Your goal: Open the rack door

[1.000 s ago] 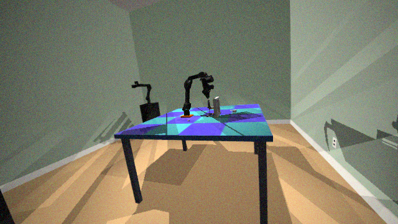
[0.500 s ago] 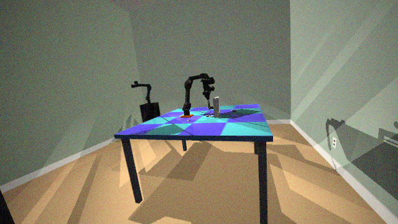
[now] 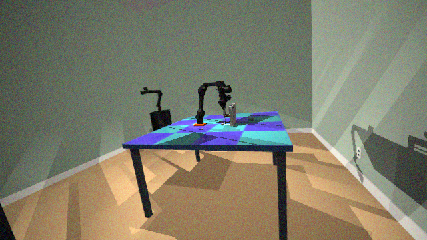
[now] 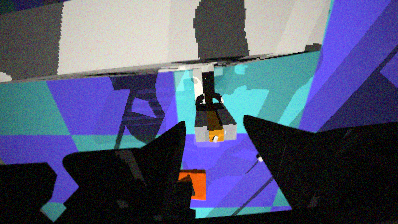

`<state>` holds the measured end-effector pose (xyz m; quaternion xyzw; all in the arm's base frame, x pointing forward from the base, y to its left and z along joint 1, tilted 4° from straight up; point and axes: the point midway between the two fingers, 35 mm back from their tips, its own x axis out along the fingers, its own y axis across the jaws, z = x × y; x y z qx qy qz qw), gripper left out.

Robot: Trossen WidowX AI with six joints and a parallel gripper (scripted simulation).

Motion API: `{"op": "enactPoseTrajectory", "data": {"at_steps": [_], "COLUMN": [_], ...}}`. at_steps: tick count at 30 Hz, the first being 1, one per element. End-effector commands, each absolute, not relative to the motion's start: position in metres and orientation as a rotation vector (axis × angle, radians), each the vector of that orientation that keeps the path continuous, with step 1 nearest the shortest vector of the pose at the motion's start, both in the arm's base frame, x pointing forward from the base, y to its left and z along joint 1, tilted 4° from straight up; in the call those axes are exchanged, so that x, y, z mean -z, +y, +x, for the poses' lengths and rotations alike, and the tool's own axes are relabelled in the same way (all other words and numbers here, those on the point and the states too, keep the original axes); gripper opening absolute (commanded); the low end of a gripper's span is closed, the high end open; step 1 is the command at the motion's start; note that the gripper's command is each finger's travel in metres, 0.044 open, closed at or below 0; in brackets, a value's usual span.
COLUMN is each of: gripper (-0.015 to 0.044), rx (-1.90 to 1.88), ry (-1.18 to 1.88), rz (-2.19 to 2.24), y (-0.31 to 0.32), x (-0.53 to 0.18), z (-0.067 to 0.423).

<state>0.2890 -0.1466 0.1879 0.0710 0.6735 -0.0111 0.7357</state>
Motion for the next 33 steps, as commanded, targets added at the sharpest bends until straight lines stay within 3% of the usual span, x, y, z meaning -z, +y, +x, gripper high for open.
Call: {"op": "enactPoseTrajectory", "data": {"at_steps": [1, 15, 22, 33], "gripper": [0.0289, 0.0289, 0.0106, 0.0032], "rx": [0.034, 0.053, 0.053, 0.053], "ry": [1.494, 1.529, 1.529, 1.529], "rz": [0.156, 0.148, 0.148, 0.148], "y": [-0.146, -0.143, -0.143, -0.143], "x": [-0.18, -0.16, -0.16, -0.16], "z": [0.289, 0.29, 0.29, 0.29]}}
